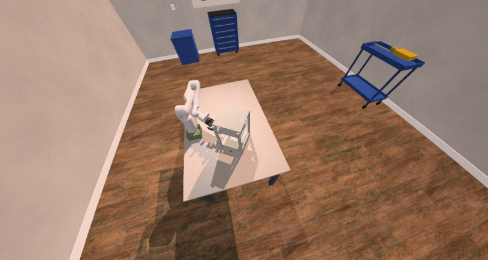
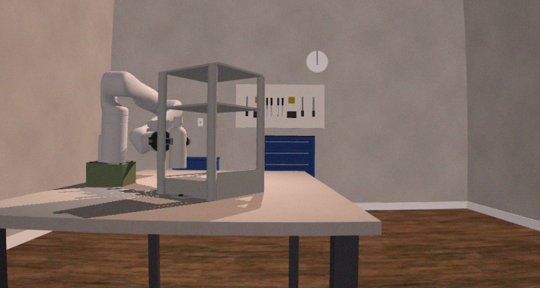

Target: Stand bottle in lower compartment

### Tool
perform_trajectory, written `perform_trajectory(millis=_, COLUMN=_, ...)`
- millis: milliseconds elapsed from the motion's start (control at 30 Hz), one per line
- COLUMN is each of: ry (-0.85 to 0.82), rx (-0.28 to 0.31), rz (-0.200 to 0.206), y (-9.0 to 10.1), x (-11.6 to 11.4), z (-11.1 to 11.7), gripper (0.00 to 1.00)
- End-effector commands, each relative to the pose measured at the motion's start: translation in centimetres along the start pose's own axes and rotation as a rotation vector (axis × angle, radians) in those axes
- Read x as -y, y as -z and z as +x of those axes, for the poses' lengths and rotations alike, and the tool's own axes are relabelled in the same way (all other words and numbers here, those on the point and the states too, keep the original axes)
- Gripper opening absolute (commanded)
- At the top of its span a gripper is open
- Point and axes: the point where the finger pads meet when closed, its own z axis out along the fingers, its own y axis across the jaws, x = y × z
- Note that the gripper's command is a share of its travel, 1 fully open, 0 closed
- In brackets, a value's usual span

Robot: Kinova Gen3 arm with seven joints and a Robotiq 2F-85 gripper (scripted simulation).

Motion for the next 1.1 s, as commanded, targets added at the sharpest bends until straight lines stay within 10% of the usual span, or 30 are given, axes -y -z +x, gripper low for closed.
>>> perform_trajectory(millis=0, ry=0.005, rx=-0.010, rz=-0.011, y=-0.9, x=-0.2, z=0.3, gripper=0.00)
perform_trajectory(millis=1067, ry=0.005, rx=-0.010, rz=-0.011, y=-7.9, x=1.5, z=0.3, gripper=0.00)
